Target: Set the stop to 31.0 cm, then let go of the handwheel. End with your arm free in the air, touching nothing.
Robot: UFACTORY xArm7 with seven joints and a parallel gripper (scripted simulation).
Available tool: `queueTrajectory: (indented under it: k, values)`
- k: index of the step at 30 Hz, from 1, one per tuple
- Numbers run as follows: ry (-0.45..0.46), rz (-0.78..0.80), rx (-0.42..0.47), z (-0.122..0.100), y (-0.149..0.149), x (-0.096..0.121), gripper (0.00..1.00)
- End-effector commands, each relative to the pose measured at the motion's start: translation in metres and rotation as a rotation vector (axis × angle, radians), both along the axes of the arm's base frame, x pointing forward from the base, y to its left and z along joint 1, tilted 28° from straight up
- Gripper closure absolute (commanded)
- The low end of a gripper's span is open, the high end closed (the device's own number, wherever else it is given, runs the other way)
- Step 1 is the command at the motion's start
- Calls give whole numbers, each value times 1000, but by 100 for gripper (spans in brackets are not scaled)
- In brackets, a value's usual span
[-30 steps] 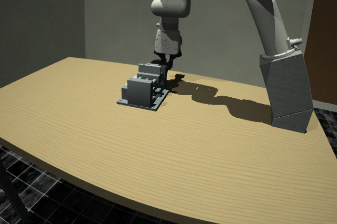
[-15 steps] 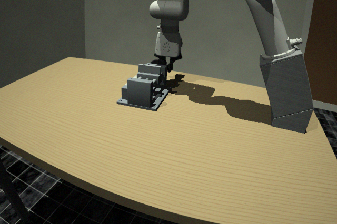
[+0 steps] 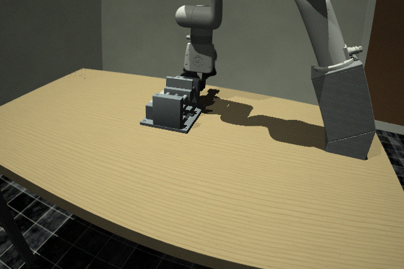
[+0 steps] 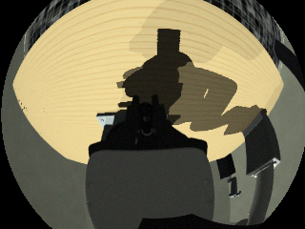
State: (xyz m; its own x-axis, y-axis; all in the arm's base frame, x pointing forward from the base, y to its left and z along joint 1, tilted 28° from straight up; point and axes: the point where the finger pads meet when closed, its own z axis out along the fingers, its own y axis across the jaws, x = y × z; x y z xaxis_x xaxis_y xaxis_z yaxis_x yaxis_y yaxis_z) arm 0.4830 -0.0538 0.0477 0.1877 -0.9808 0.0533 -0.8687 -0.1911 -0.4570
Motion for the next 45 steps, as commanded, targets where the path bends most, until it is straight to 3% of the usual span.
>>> queueTrajectory:
  k: [1,23,45]
  values:
    - [-3,-1,0,-2,1,8,94]
    - [-3,-1,0,20,8,39,94]
    - [-3,-1,0,50,7,27,94]
